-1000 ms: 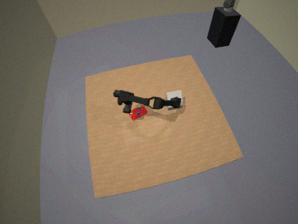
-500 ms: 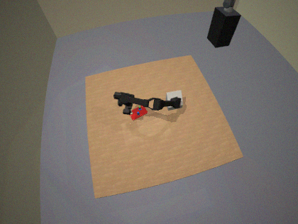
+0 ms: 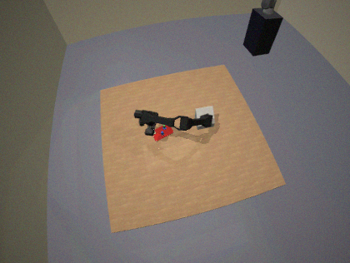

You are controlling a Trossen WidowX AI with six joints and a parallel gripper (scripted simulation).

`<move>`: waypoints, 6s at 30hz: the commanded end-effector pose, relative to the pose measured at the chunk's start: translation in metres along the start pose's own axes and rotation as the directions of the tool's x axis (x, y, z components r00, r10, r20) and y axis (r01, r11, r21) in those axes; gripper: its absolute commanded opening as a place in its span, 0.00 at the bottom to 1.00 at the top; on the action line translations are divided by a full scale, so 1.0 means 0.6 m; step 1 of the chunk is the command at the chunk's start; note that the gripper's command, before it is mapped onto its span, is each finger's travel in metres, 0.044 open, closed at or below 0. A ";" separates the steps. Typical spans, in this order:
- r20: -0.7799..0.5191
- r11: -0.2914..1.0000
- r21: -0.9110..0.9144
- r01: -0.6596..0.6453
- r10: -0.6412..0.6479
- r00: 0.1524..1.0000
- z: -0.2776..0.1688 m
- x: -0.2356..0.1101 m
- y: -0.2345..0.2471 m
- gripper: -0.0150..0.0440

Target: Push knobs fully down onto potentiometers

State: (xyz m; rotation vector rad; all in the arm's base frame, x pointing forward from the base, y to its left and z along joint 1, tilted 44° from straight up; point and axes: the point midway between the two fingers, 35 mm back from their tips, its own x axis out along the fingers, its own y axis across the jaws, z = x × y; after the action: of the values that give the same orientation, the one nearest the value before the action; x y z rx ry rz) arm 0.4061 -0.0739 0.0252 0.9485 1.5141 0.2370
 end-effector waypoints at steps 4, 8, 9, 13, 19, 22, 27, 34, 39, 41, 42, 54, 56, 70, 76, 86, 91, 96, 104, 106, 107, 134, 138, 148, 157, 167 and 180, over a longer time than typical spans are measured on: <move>0.004 1.000 0.006 -0.005 0.005 1.000 0.000 0.000 0.001 0.25; 0.004 1.000 0.006 -0.005 0.005 1.000 0.000 0.002 0.001 0.25; 0.004 1.000 0.006 -0.005 0.005 1.000 0.000 0.002 0.001 0.25; 0.004 1.000 0.006 -0.005 0.005 1.000 0.000 0.004 0.001 0.25; 0.004 1.000 0.006 -0.005 0.005 1.000 0.000 0.007 0.001 0.25; 0.004 1.000 0.006 -0.005 0.005 1.000 0.000 0.008 0.001 0.25; 0.004 1.000 0.006 -0.005 0.005 1.000 0.000 0.007 0.001 0.25; 0.004 1.000 0.006 -0.005 0.005 1.000 0.000 0.007 0.001 0.25; 0.004 1.000 0.006 -0.005 0.005 1.000 0.000 0.009 0.001 0.25; 0.004 1.000 0.006 -0.006 0.006 1.000 0.000 0.012 0.001 0.25; 0.004 1.000 0.006 -0.006 0.006 1.000 0.000 0.014 0.001 0.25; 0.004 1.000 0.006 -0.006 0.006 1.000 0.000 0.016 0.001 0.25; 0.003 1.000 0.006 -0.006 0.006 1.000 0.000 0.019 0.001 0.25; 0.003 1.000 0.006 -0.006 0.006 1.000 0.000 0.025 0.001 0.25; 0.003 1.000 0.006 -0.006 0.006 1.000 0.000 0.028 0.001 0.25; 0.003 1.000 0.006 -0.006 0.006 1.000 0.000 0.033 0.001 0.25; 0.003 1.000 0.006 -0.006 0.006 1.000 0.000 0.035 0.001 0.25; 0.003 1.000 0.006 -0.006 0.006 1.000 0.000 0.035 0.001 0.25; 0.003 1.000 0.006 -0.006 0.006 1.000 0.000 0.042 0.001 0.25; 0.003 1.000 0.006 -0.006 0.006 1.000 0.000 0.042 0.001 0.25; 0.003 1.000 0.006 -0.006 0.006 1.000 0.000 0.042 0.001 0.25; 0.003 1.000 0.006 -0.007 0.007 1.000 0.000 0.050 0.001 0.25; 0.003 1.000 0.006 -0.007 0.007 1.000 0.000 0.050 0.001 0.25; 0.003 1.000 0.006 -0.007 0.007 1.000 0.000 0.052 0.001 0.25; 0.003 1.000 0.006 -0.007 0.007 1.000 0.000 0.052 0.001 0.25; 0.003 1.000 0.006 -0.007 0.007 1.000 0.000 0.053 0.001 0.25; 0.003 1.000 0.006 -0.007 0.007 1.000 0.000 0.054 0.001 0.25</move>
State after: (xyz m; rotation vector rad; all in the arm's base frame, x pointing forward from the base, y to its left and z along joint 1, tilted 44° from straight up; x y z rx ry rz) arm 0.4061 -0.0620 0.0080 0.9709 1.5043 0.2175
